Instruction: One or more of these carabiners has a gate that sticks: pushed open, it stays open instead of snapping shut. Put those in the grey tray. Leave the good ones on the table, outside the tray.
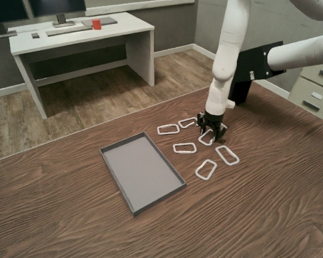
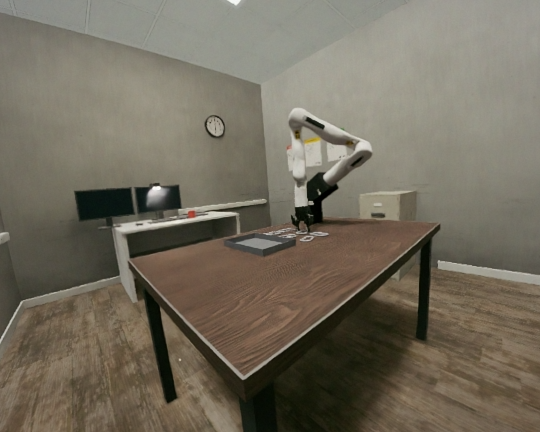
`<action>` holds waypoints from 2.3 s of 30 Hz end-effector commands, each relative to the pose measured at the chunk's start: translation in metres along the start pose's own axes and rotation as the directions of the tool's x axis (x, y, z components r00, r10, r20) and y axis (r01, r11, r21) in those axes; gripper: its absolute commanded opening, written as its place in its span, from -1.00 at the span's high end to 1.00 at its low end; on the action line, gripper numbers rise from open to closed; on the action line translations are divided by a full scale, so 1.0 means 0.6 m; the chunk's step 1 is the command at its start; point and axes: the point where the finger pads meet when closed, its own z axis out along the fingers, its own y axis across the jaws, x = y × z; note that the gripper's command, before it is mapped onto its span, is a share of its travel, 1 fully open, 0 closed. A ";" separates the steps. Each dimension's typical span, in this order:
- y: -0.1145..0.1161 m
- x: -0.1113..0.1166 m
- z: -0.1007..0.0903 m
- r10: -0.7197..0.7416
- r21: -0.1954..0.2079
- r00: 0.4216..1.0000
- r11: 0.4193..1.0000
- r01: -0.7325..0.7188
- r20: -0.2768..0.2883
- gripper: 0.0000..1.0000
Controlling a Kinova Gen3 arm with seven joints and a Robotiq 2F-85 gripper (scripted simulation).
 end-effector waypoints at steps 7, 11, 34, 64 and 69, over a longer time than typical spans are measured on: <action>-0.001 -0.001 -0.001 0.000 0.001 1.000 1.000 0.000 0.001 -0.22; -0.001 -0.001 -0.001 0.000 0.001 1.000 1.000 0.000 0.001 -0.22; -0.001 -0.001 -0.001 0.000 0.001 1.000 1.000 0.000 0.001 -0.22; -0.001 -0.001 -0.002 0.000 0.001 1.000 1.000 0.000 0.002 -0.18; -0.001 -0.001 -0.002 0.000 0.001 1.000 1.000 0.000 0.002 -0.18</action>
